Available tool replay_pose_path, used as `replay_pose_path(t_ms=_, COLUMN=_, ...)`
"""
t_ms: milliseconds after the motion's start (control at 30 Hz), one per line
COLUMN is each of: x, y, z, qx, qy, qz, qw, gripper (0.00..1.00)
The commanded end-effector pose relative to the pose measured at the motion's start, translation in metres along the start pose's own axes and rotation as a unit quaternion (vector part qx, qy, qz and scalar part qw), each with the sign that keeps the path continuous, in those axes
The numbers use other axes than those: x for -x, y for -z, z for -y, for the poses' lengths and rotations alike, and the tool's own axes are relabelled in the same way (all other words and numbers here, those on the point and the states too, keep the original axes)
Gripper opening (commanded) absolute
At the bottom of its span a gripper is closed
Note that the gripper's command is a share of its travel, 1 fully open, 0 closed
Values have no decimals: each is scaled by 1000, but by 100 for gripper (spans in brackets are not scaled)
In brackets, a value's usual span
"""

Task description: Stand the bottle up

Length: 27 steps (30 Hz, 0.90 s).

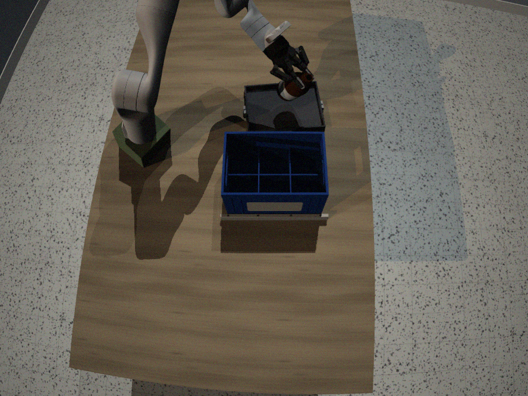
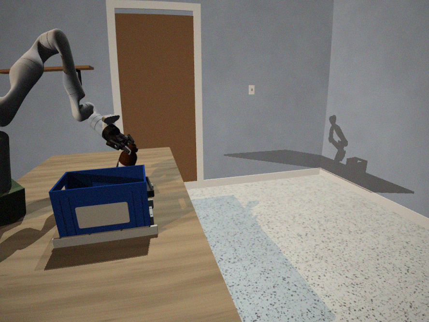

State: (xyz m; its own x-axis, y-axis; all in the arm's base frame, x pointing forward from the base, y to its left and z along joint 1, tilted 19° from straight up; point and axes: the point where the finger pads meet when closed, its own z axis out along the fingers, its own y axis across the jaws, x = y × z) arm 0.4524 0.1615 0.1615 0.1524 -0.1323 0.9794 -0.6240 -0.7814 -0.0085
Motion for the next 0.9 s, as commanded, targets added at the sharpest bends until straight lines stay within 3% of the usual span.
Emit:
replay_pose_path(t_ms=0, x=-3, y=0, z=3, qx=-2, qy=-3, qz=-5, qw=1000, gripper=0)
replay_pose_path(t_ms=400, x=-3, y=0, z=3, qx=-1, qy=-3, qz=-20, qw=1000, gripper=0)
replay_pose_path(t_ms=867, x=-1, y=0, z=2, qx=-1, qy=0, qz=-68, qw=998, gripper=0)
